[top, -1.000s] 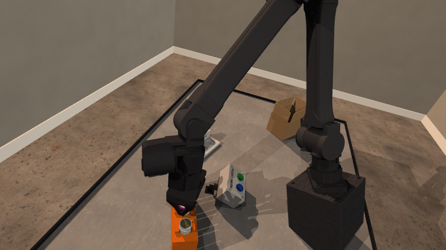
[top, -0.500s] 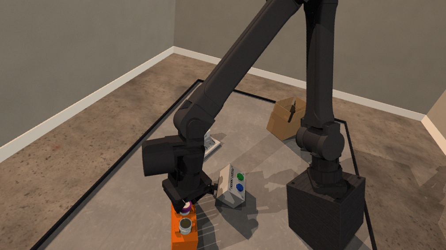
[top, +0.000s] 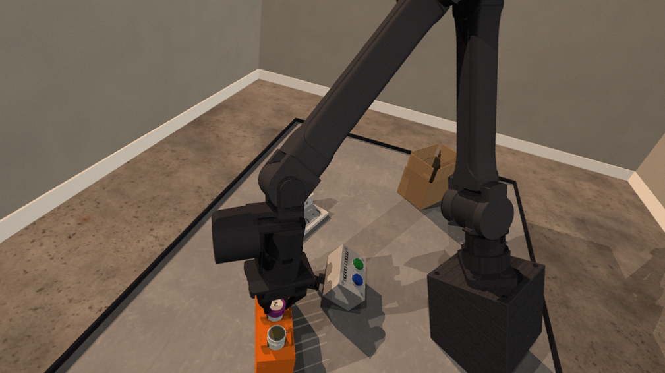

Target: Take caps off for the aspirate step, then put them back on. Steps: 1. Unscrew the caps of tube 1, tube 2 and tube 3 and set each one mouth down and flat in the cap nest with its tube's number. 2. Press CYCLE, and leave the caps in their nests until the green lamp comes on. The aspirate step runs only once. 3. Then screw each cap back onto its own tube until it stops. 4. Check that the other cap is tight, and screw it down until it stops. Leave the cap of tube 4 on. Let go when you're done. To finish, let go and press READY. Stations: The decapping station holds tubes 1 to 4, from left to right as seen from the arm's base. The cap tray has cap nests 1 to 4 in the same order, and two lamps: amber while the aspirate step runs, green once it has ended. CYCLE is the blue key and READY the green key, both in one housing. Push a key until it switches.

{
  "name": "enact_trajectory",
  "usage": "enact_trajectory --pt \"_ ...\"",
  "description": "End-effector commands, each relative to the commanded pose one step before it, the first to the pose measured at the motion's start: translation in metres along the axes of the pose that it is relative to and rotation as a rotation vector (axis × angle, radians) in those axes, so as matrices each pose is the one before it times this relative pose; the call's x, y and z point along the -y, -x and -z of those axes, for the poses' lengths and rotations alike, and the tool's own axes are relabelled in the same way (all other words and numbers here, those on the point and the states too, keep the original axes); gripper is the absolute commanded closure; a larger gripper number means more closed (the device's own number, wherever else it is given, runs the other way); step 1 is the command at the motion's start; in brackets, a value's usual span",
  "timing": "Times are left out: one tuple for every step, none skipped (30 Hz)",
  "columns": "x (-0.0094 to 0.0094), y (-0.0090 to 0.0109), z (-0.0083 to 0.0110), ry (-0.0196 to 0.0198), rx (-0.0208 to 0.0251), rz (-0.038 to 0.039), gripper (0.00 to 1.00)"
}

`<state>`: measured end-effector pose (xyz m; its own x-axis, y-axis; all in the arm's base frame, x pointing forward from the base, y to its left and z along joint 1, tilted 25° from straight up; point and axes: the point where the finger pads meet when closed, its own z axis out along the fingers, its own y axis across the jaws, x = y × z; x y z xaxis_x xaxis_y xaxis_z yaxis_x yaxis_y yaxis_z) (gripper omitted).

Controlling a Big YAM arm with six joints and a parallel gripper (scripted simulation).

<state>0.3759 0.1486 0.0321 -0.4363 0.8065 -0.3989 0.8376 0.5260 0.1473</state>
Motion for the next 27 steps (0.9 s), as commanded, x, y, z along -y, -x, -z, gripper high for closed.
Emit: enact_trajectory --pt "-0.00990 0.00236 0.00623 0.01989 0.00194 -0.03769 1.00" --pt "0.00000 0.00000 0.00000 0.00000 0.00000 0.00000 1.00" --pt "0.00000 0.00000 0.00000 0.00000 0.00000 0.00000 1.00" --pt "0.00000 0.00000 0.00000 0.00000 0.00000 0.00000 1.00" --pt "0.00000 0.00000 0.00000 0.00000 0.00000 0.00000 1.00" --pt "0.00000 0.00000 0.00000 0.00000 0.00000 0.00000 1.00" --pt "0.00000 0.00000 0.00000 0.00000 0.00000 0.00000 1.00" --pt "0.00000 0.00000 0.00000 0.00000 0.00000 0.00000 1.00" --pt "0.00000 0.00000 0.00000 0.00000 0.00000 0.00000 1.00" --pt "0.00000 0.00000 0.00000 0.00000 0.00000 0.00000 1.00" --pt "0.00000 0.00000 0.00000 0.00000 0.00000 0.00000 1.00" --pt "0.00000 0.00000 0.00000 0.00000 0.00000 0.00000 1.00" --pt "0.00000 0.00000 0.00000 0.00000 0.00000 0.00000 1.00" --pt "0.00525 0.00074 -0.00240 -0.01633 0.00191 0.06462 1.00" --pt "-0.00007 -0.00009 0.00017 0.00015 -0.00018 0.05022 1.00" --pt "-0.00007 -0.00010 0.00016 0.00017 -0.00029 0.05019 1.00" --pt "-0.00006 -0.00006 0.00015 0.00016 -0.00016 0.05016 1.00" --pt "-0.00006 -0.00005 0.00014 0.00018 -0.00018 0.05014 1.00" --pt "-0.00006 -0.00003 0.00014 0.00017 -0.00011 0.05012 1.00" --pt "-0.00013 -0.00020 0.00021 0.00021 -0.00016 0.05054 1.00" --pt "0.00000 0.00000 0.00000 0.00000 0.00000 0.00000 1.00" --pt "0.00000 0.00000 0.00000 0.00000 0.00000 0.00000 1.00" --pt "-0.00046 0.00042 0.00001 0.00217 0.00080 0.04847 1.00" --pt "-0.00006 -0.00001 0.00014 0.00013 0.00004 0.05013 1.00" --pt "-0.00012 -0.00011 0.00019 0.00015 0.00002 0.05041 1.00" --pt "0.00026 0.00034 -0.00015 -0.00005 0.00007 0.04901 1.00" --pt "-0.00005 0.00001 0.00013 0.00012 0.00006 0.05009 1.00"
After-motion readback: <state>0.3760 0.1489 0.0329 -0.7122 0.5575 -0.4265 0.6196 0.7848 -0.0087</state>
